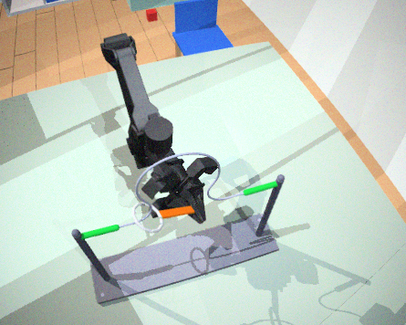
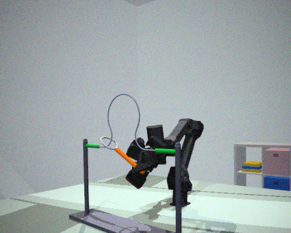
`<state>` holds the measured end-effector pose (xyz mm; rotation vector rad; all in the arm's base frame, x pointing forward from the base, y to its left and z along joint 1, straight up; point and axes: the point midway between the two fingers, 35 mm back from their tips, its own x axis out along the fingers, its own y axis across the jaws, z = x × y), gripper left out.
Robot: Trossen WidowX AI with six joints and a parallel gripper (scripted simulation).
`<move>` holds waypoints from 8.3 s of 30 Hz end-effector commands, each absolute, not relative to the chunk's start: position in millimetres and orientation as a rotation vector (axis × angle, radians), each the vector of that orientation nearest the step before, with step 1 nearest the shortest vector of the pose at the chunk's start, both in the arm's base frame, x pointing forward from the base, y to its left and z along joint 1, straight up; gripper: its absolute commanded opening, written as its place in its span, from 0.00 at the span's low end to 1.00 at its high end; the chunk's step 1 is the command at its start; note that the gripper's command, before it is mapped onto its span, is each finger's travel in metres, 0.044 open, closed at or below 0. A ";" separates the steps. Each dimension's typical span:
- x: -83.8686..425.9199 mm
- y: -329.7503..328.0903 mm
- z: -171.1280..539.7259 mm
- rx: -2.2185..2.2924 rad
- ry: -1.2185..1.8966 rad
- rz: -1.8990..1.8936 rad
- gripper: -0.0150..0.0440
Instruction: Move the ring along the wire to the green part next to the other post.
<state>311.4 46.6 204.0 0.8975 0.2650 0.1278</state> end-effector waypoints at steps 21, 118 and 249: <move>273.8 69.4 299.9 1.469 0.464 0.424 0.00; 272.4 49.2 346.1 1.036 0.577 0.208 0.00; 270.6 -19.6 333.2 -0.775 0.501 -0.373 0.00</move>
